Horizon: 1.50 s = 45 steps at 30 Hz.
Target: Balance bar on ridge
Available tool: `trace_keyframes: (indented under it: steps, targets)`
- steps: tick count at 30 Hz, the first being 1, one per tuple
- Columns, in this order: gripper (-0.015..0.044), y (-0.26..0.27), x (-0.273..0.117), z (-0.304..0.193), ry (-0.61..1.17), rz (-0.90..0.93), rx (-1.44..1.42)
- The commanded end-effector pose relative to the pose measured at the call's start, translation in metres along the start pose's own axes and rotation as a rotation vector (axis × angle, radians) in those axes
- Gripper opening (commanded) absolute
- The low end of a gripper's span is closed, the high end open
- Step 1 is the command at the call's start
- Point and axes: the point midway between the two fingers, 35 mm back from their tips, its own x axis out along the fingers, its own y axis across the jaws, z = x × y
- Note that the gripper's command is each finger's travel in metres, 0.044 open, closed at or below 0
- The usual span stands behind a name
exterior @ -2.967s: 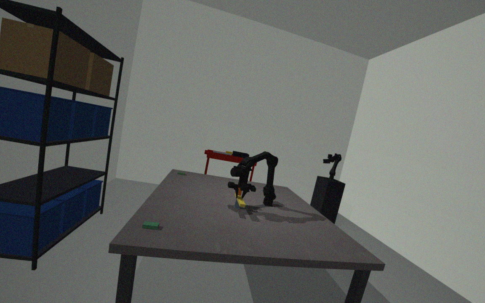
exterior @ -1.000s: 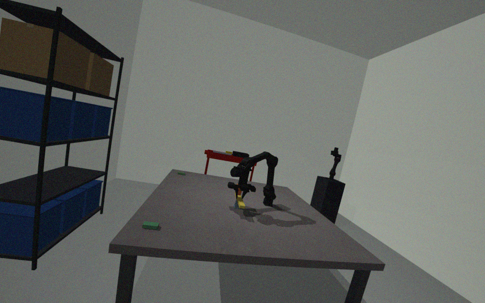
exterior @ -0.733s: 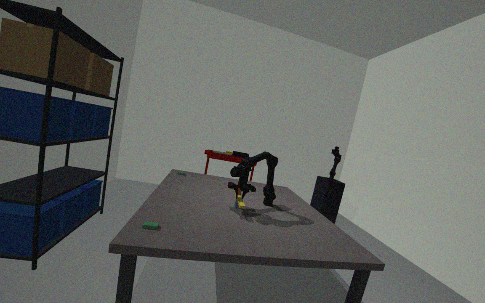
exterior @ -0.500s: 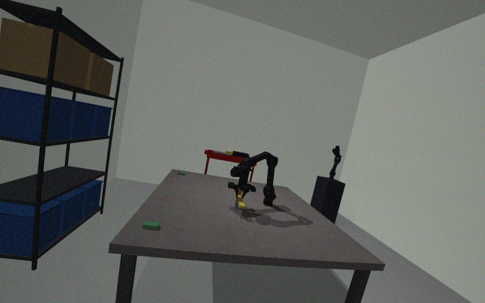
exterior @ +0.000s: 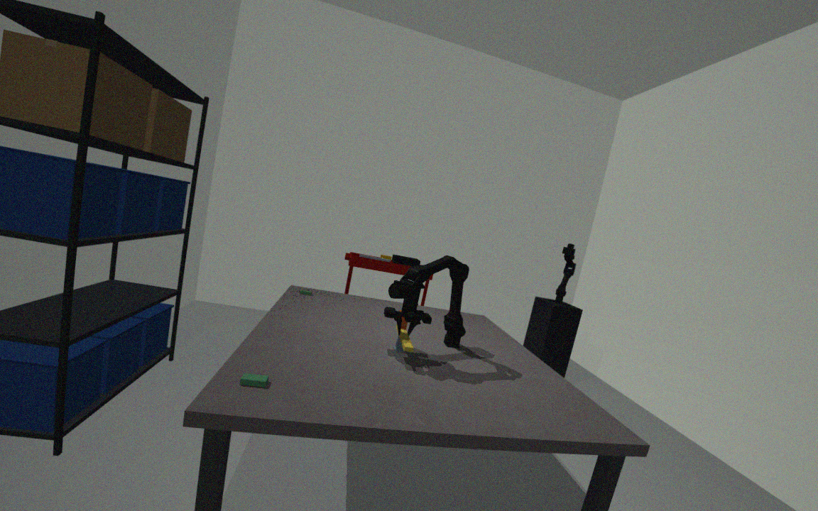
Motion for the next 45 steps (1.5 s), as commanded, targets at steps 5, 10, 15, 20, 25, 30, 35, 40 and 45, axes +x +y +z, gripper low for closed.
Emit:
trace_keyframes:
  steps: [5,10,15,20,25,30,35,40,45]
  targets:
    - [0.0167,0.0001,0.0003,0.0,0.0,0.001,0.0]
    - [0.0167,0.0001,0.0003,0.0,0.0,0.001,0.0]
    - [0.0167,0.0001,0.0003,0.0,0.0,0.001,0.0]
    - [0.0168,0.0001,0.0003,0.0,0.0,0.001,0.0]
    - [0.0169,0.0001,0.0003,0.0,0.0,0.001,0.0]
    - [0.017,0.0001,0.0003,0.0,0.0,0.001,0.0]
    - [0.0171,0.0001,0.0003,0.0,0.0,0.001,0.0]
    - [0.0172,0.0001,0.0003,0.0,0.0,0.001,0.0]
    - [0.0173,0.0001,0.0003,0.0,0.0,0.001,0.0]
